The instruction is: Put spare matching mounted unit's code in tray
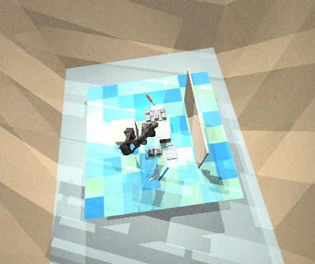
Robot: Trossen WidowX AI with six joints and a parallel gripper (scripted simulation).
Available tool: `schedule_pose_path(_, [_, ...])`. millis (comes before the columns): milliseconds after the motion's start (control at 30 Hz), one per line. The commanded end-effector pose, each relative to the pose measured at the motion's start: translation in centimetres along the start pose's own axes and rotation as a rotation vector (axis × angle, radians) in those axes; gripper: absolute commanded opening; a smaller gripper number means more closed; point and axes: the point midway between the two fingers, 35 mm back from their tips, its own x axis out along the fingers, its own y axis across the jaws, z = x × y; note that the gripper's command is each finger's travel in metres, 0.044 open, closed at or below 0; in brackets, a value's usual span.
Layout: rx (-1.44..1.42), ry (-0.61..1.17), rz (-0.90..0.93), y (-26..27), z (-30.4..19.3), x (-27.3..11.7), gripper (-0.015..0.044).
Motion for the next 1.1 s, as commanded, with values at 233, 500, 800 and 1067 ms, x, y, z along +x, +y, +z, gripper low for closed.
schedule_pose_path(233, [-0.006,-0.008,0.0,0.2,0.7,-0.5,0.044])
schedule_pose_path(500, [-0.078,-0.1,-0.009,2.8,8.3,-6.3,0.044])
schedule_pose_path(800, [-0.159,-0.203,-0.027,6.4,16.0,-12.1,0.044])
schedule_pose_path(1067, [-0.221,-0.285,-0.047,9.8,21.1,-16.0,0.044])
